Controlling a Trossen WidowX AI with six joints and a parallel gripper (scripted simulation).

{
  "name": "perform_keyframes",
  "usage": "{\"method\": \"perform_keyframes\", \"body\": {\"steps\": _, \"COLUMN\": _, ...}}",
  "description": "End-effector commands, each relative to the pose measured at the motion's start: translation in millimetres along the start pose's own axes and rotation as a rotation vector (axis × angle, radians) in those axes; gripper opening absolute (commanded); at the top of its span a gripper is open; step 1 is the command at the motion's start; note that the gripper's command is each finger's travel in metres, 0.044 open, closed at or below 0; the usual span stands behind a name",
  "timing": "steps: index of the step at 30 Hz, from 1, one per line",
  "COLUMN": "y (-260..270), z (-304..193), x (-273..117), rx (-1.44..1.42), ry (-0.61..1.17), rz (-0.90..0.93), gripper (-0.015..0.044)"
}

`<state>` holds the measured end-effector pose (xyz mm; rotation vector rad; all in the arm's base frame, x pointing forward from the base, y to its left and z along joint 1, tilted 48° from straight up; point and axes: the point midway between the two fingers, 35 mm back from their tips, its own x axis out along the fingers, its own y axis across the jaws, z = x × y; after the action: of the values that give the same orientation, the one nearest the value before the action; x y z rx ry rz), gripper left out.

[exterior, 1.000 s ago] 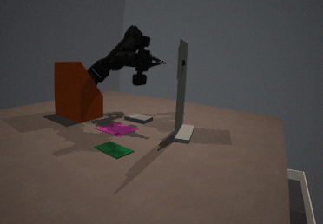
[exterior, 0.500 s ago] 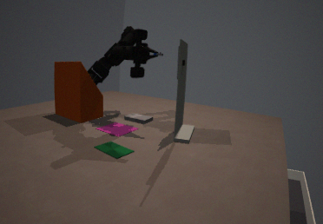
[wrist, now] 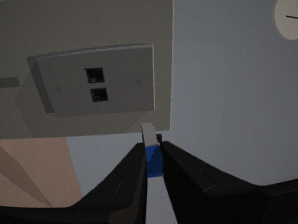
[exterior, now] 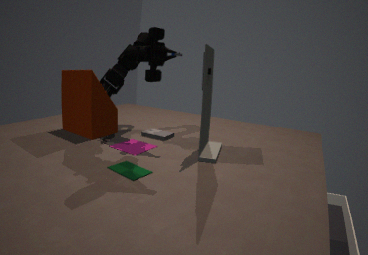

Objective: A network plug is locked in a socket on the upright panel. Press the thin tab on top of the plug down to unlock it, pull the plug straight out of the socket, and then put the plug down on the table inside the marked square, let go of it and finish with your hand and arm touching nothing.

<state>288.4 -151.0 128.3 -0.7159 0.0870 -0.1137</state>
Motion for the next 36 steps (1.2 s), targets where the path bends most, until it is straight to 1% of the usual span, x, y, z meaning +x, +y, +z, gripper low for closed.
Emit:
{"method": "perform_keyframes", "body": {"steps": 1, "y": 10, "z": -6, "x": 2, "rx": 0.019, "ry": 0.029, "rz": 0.048, "gripper": 0.0000}}
{"method": "perform_keyframes", "body": {"steps": 10, "y": 50, "z": -29, "x": 3, "rx": 0.093, "ry": 0.146, "rz": 0.206, "gripper": 0.0000}}
{"method": "perform_keyframes", "body": {"steps": 18, "y": 88, "z": -45, "x": -3, "rx": 0.150, "ry": 0.248, "rz": 0.355, "gripper": 0.0000}}
{"method": "perform_keyframes", "body": {"steps": 27, "y": 129, "z": -59, "x": -20, "rx": 0.205, "ry": 0.361, "rz": 0.530, "gripper": 0.0000}}
{"method": "perform_keyframes", "body": {"steps": 36, "y": 168, "z": -67, "x": -45, "rx": 0.251, "ry": 0.471, "rz": 0.714, "gripper": 0.0000}}
